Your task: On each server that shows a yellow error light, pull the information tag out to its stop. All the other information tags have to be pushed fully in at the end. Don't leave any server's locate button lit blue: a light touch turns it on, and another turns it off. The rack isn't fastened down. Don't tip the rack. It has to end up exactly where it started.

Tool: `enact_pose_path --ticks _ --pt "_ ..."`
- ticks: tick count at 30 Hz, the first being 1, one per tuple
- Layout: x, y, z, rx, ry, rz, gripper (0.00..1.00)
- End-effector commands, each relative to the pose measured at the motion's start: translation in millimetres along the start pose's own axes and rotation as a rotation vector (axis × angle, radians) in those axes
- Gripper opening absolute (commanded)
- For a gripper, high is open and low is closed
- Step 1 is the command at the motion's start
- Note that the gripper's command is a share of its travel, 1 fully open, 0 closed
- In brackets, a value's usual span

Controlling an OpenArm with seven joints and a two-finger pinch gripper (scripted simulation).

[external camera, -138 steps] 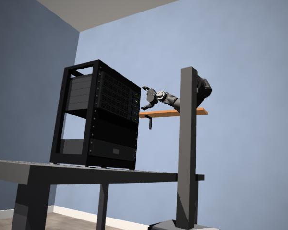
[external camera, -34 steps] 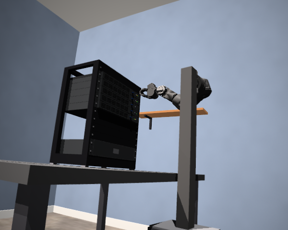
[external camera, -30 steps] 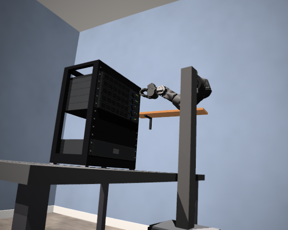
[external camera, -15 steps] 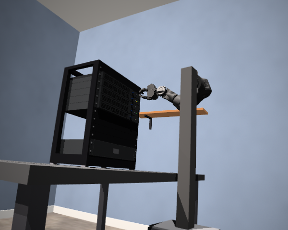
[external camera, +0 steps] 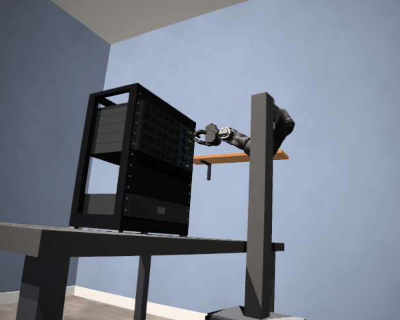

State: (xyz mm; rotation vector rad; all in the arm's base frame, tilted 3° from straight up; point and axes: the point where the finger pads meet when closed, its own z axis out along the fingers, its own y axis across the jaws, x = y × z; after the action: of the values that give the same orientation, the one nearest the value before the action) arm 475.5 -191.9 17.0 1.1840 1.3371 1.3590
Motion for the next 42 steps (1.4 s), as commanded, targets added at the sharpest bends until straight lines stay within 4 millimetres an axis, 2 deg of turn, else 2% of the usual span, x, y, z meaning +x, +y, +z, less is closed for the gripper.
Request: enact_pose_path --ticks 1,6,8,23,25,34,42 --pt "-2 1 -3 -0.026 -0.016 0.006 0.1" --pt "8 -26 -12 -0.026 -0.017 0.006 0.1" --pt "8 -26 -12 -0.026 -0.017 0.006 0.1" --pt "38 -105 -40 -0.027 -0.017 0.007 0.1" --pt "38 -105 -40 -0.027 -0.017 0.007 0.1" --pt "47 -132 -49 -0.025 -0.018 0.007 0.1" --pt "49 -136 -50 -0.025 -0.018 0.007 0.1"
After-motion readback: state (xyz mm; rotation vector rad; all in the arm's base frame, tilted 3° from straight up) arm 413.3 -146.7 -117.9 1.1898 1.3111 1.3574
